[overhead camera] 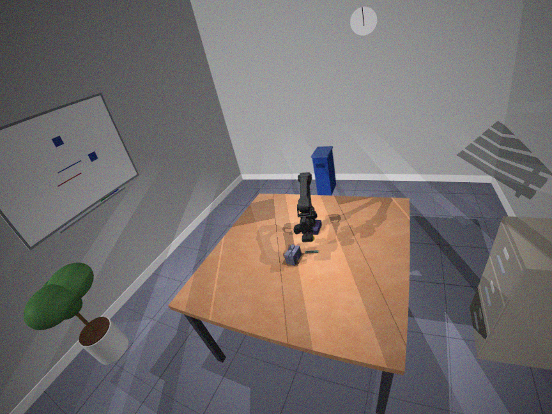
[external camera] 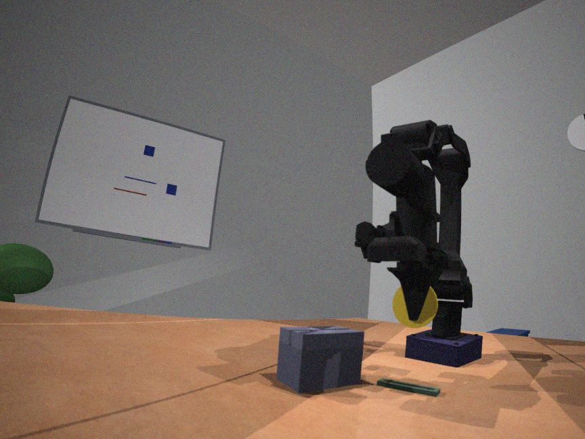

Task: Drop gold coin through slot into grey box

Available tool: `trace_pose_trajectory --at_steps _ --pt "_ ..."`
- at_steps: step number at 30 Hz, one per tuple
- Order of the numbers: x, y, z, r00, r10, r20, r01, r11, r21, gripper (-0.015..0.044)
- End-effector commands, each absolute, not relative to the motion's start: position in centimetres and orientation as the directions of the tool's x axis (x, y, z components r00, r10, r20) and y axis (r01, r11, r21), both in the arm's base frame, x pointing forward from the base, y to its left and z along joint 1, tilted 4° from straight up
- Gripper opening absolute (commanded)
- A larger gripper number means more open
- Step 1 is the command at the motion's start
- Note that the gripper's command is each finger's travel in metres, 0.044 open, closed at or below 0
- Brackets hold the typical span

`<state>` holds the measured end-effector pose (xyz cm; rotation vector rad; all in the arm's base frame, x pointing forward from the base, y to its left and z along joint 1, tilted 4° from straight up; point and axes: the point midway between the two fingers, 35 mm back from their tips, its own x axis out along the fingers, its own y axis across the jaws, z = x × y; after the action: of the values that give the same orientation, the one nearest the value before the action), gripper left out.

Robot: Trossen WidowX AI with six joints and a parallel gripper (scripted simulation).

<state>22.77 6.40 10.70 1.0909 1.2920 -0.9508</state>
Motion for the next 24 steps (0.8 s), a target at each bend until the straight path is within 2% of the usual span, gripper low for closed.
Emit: trace_pose_trajectory --at_steps 1,4,11,24 --pt "22.75 6.33 11.67 0.084 0.053 -0.995 0.964 0.247 0.094 0.0000" --pt "22.75 6.34 11.69 0.084 0.053 -0.995 0.958 0.270 0.095 0.0000" --pt "22.83 6.50 11.72 0.084 0.053 -0.995 0.867 0.489 0.099 0.0000" --pt "22.96 6.80 11.80 0.084 0.054 -0.995 0.565 0.820 0.092 0.0000"
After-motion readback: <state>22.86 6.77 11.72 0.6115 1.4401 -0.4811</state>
